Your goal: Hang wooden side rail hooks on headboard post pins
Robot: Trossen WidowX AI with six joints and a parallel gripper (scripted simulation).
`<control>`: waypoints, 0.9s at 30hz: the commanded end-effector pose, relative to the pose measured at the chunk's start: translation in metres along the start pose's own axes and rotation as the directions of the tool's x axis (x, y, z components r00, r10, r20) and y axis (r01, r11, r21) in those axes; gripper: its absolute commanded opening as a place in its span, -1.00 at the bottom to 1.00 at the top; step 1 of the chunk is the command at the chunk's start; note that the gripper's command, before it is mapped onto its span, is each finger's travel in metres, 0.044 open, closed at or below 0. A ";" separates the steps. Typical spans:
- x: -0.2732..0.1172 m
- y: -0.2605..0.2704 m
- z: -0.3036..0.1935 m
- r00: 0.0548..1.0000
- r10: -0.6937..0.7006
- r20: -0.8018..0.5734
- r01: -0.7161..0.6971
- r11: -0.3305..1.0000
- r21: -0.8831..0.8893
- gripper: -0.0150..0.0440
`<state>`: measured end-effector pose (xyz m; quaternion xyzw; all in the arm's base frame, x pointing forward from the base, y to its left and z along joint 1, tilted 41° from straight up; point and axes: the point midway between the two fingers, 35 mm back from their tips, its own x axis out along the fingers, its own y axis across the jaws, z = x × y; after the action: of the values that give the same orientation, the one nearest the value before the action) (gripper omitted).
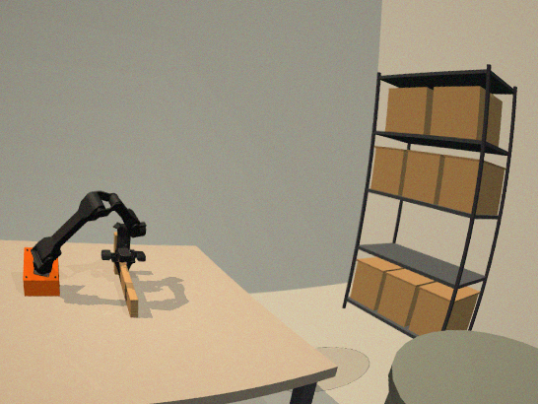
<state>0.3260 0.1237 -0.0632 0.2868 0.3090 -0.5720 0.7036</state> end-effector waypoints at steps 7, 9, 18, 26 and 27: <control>-0.004 0.000 -0.004 1.000 0.011 -0.004 -0.011 1.000 -0.004 -0.49; -0.003 0.000 -0.005 1.000 0.011 -0.004 -0.011 1.000 -0.004 -0.49; -0.003 0.001 -0.005 1.000 0.011 -0.004 -0.011 1.000 -0.004 -0.49; -0.001 0.001 -0.005 1.000 0.011 -0.004 -0.011 1.000 -0.004 -0.49; -0.001 0.001 -0.005 1.000 0.011 -0.004 -0.011 1.000 -0.004 -0.49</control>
<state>0.3258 0.1236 -0.0659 0.2851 0.3075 -0.5726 0.7044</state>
